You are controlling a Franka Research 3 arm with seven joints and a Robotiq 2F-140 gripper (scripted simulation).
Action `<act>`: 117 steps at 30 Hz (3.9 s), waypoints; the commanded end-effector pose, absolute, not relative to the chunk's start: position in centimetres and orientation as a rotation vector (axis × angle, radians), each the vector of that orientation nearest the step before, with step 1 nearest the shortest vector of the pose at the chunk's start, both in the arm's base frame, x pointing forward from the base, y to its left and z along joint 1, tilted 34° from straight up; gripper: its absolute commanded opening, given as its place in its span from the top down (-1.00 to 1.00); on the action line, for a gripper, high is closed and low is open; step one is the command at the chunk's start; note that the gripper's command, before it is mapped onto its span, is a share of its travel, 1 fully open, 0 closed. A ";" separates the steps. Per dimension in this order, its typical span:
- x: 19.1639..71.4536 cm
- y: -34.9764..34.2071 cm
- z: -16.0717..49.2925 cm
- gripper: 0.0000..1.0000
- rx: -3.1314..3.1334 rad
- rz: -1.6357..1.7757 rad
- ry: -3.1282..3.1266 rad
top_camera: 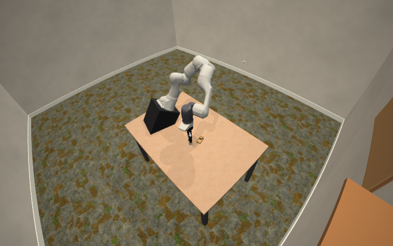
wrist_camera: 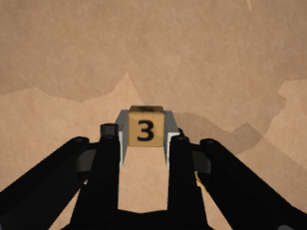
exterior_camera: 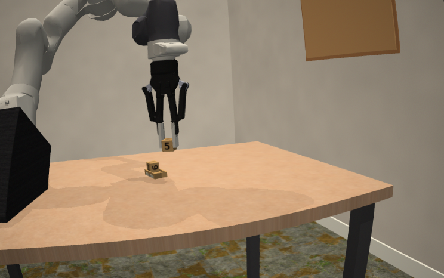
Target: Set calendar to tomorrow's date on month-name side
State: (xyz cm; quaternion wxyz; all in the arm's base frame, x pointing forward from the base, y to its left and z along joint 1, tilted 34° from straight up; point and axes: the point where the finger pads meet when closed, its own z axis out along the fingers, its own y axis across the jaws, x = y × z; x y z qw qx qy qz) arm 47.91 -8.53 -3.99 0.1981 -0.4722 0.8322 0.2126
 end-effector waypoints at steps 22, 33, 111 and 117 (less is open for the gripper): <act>48.2 -6.9 -2.9 0.66 -0.743 0.741 2.670; 48.3 -6.3 -2.5 0.66 -0.571 0.773 2.739; 49.5 -0.6 -10.1 0.66 -0.404 0.802 2.795; 49.5 -0.6 -10.1 0.66 -0.404 0.802 2.795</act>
